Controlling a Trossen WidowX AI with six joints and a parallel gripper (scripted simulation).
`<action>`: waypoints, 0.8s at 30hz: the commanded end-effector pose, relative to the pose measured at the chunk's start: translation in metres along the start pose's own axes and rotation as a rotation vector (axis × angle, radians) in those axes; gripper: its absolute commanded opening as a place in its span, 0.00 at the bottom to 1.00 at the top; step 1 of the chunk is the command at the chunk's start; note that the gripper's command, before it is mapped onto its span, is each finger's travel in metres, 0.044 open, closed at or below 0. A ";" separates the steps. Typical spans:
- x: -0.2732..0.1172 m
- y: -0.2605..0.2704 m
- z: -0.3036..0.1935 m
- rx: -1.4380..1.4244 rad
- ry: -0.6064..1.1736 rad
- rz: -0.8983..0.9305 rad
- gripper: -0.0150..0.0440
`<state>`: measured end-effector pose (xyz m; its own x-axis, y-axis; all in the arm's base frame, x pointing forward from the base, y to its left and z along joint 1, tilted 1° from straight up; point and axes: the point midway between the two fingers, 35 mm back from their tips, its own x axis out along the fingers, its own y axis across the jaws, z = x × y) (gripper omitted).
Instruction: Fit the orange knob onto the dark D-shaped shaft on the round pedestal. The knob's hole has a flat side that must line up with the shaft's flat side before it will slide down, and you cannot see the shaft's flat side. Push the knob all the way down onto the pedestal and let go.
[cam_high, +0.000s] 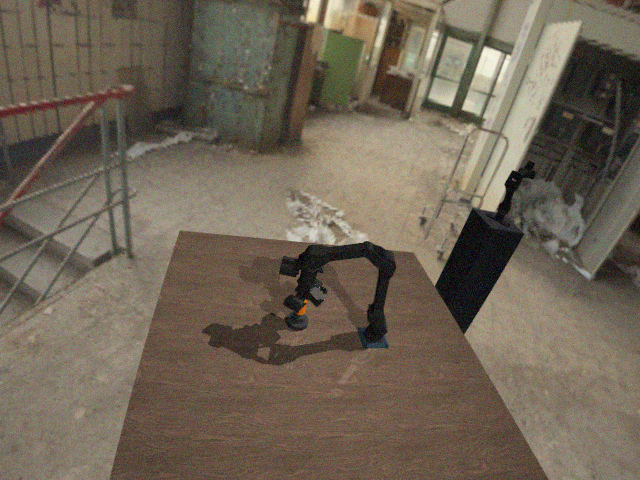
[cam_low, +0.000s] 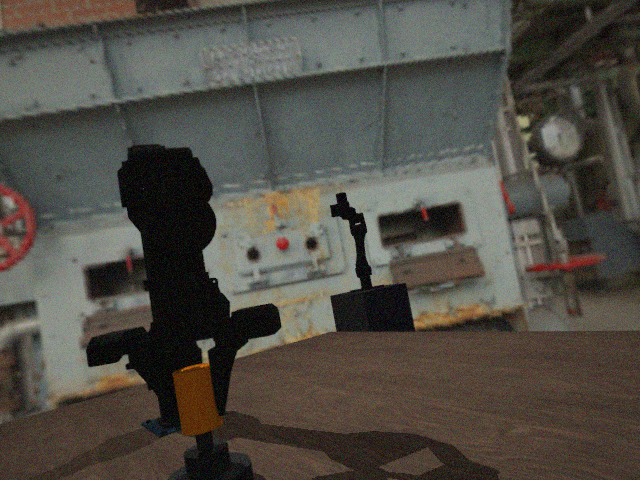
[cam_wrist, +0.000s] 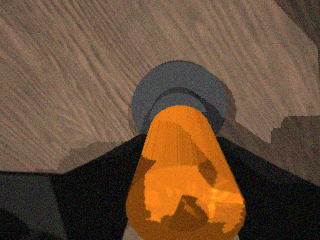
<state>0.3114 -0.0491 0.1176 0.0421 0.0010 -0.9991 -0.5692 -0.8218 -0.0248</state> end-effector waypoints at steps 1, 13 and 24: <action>0.000 0.000 0.000 0.208 0.000 0.000 0.25; 0.003 0.001 0.001 1.046 0.000 0.000 0.25; -0.001 0.001 0.000 1.814 0.000 0.000 0.25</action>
<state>0.3109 -0.0497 0.1155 0.0417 0.0012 -0.9991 -0.9117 0.4090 -0.0376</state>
